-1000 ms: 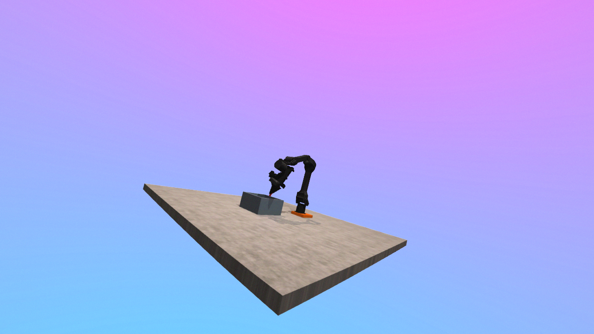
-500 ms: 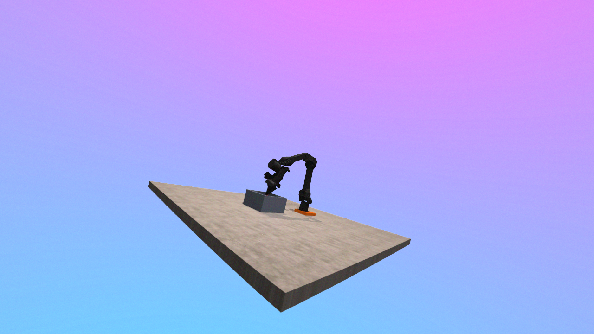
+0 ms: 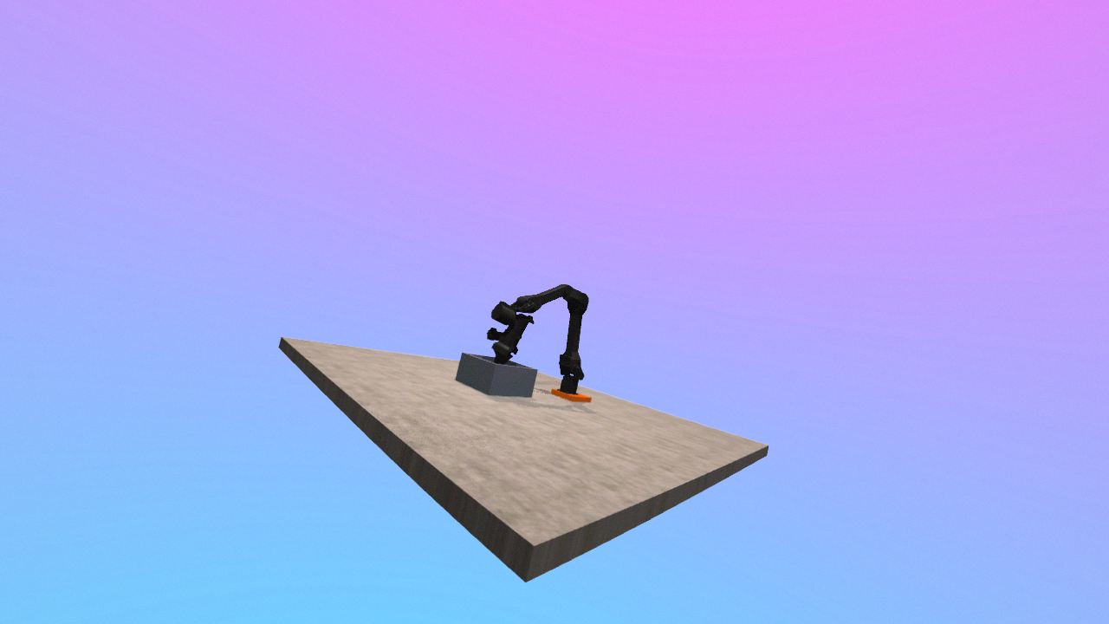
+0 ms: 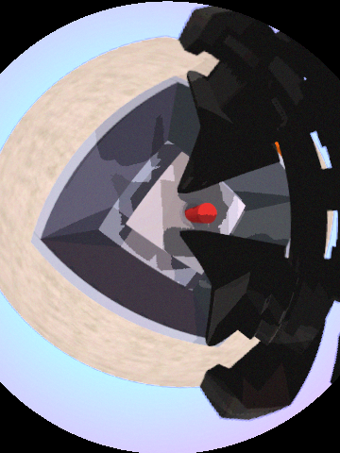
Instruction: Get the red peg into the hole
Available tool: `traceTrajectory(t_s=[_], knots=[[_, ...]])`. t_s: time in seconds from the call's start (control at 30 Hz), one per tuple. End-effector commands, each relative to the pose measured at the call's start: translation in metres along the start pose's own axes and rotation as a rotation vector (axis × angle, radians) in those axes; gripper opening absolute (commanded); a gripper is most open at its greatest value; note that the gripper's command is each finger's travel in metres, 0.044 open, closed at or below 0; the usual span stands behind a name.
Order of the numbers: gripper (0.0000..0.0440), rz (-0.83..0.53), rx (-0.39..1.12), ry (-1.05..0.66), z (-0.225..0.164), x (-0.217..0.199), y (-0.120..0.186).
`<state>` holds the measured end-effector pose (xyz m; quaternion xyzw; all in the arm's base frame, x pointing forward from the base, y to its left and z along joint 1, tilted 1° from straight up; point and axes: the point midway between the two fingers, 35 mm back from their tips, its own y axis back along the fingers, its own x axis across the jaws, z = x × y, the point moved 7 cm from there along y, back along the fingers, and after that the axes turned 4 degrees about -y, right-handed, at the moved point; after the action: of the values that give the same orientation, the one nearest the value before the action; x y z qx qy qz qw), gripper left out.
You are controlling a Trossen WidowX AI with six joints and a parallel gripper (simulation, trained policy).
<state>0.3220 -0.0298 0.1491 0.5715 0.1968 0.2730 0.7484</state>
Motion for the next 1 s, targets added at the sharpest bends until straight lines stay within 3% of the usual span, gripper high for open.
traceTrajectory(t_s=[0.0, 0.1, 0.2, 0.47, 0.97], knots=[[0.0171, 0.017, -0.001, 0.011, 0.009, 0.005, 0.005], [0.0186, 0.025, 0.007, 0.015, 0.017, 0.01, 0.01], [0.023, 0.028, 0.024, 0.015, 0.023, 0.015, 0.013], [0.0433, 0.06, 0.077, 0.017, 0.038, 0.033, 0.023], [0.044, 0.206, 0.105, 0.054, 0.055, 0.075, 0.057]])
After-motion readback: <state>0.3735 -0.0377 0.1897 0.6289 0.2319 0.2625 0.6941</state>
